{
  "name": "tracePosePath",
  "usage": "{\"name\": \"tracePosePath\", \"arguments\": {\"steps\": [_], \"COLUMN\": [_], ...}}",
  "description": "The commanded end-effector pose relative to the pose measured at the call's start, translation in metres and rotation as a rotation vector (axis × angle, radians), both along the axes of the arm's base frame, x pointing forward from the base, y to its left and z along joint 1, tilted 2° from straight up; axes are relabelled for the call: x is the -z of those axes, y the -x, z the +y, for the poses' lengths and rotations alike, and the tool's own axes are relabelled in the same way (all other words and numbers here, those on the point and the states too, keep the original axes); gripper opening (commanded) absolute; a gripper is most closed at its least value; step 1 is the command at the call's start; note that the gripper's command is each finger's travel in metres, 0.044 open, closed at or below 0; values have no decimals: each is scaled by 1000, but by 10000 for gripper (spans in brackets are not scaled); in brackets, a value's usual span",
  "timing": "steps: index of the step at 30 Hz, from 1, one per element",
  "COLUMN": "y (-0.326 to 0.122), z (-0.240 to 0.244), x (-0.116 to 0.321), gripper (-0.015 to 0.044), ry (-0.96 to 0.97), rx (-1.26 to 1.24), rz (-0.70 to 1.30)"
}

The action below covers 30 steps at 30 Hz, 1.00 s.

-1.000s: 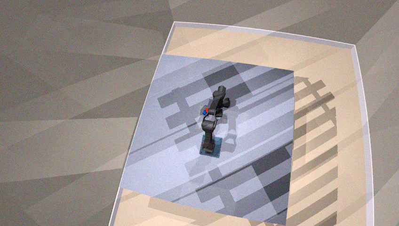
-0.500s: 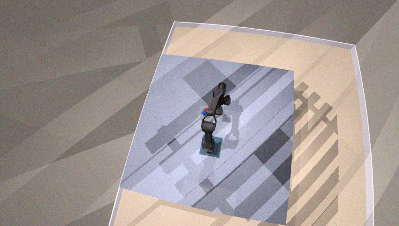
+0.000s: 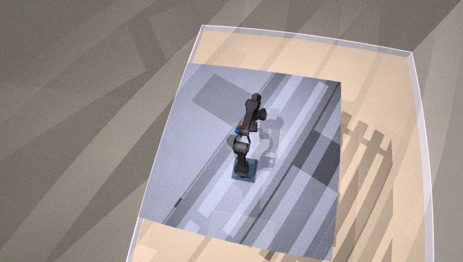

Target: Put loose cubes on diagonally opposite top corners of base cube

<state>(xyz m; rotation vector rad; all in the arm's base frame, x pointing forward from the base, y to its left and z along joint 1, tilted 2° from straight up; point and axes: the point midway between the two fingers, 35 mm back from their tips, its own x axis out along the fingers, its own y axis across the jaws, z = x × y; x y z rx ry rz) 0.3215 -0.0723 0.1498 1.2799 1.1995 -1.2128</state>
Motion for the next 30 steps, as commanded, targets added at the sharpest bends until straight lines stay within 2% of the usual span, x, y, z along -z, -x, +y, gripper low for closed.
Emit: {"name": "tracePosePath", "arguments": {"steps": [1, 30], "y": [1, 17], "z": [11, 102], "x": [-3, 0], "gripper": [105, 105], "ry": [4, 1], "rx": [-34, -298], "rz": [-7, -16]}}
